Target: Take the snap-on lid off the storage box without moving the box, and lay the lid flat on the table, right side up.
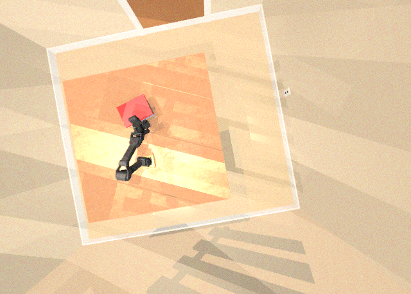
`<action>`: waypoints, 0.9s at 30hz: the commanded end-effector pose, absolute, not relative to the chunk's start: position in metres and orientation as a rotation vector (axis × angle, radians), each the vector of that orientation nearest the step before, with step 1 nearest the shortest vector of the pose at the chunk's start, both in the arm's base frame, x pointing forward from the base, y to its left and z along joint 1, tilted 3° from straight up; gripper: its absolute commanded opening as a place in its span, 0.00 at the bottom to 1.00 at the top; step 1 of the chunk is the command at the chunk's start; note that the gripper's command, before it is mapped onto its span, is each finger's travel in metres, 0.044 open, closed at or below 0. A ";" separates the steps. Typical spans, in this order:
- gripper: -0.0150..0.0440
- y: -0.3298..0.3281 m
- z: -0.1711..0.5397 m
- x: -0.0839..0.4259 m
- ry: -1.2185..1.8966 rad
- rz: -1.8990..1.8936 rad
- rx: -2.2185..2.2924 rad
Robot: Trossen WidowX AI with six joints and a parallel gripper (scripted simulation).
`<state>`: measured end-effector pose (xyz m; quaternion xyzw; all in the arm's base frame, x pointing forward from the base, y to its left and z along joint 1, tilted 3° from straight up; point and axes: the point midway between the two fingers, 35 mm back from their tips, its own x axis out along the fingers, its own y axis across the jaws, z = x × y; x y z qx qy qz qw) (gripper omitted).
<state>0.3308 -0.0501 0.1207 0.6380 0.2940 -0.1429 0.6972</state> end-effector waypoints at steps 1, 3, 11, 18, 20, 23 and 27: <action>0.25 -0.050 0.123 0.331 0.655 -0.316 1.420; 0.25 -0.050 0.123 0.331 0.655 -0.316 1.420; 0.25 -0.050 0.125 0.330 0.655 -0.316 1.420; 0.25 -0.050 0.126 0.330 0.655 -0.316 1.420; 0.25 -0.050 0.127 0.330 0.655 -0.316 1.420; 0.25 -0.050 0.127 0.331 0.655 -0.316 1.420; 0.25 -0.050 0.128 0.331 0.655 -0.316 1.420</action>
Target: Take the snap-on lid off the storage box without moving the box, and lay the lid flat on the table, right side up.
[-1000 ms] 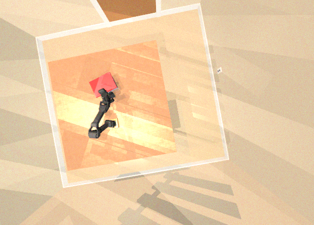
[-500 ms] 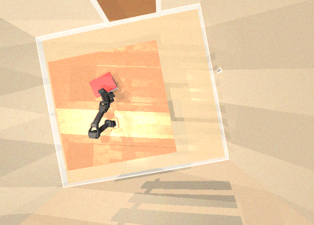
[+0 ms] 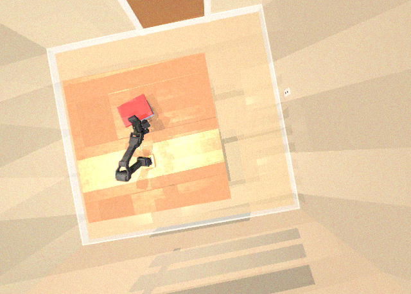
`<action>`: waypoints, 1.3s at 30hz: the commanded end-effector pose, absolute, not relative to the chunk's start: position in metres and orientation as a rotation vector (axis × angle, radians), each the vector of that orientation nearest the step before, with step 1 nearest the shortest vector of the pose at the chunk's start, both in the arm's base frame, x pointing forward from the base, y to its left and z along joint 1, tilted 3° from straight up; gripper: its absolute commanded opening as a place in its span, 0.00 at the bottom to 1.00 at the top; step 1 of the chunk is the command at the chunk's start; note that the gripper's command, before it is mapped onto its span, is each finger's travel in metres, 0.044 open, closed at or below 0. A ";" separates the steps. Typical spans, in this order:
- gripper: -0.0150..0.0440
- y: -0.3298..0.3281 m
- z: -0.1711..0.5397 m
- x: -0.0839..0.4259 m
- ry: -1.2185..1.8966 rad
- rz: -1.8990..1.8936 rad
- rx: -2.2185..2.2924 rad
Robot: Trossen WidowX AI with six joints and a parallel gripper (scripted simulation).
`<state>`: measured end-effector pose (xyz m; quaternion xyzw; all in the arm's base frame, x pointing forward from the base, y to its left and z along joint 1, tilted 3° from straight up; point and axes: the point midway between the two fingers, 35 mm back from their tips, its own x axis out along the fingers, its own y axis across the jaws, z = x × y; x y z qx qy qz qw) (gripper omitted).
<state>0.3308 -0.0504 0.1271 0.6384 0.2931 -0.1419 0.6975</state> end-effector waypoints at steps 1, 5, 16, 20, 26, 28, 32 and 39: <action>0.25 -0.050 0.128 0.331 0.655 -0.316 1.420; 0.25 -0.050 0.128 0.331 0.653 -0.316 1.423; 0.25 -0.050 0.128 0.332 0.653 -0.316 1.423; 0.25 -0.050 0.128 0.332 0.653 -0.316 1.423; 0.25 -0.050 0.128 0.333 0.653 -0.316 1.423; 0.25 -0.050 0.128 0.333 0.653 -0.316 1.423; 0.25 -0.050 0.128 0.333 0.653 -0.316 1.423; 0.25 -0.050 0.128 0.334 0.653 -0.316 1.424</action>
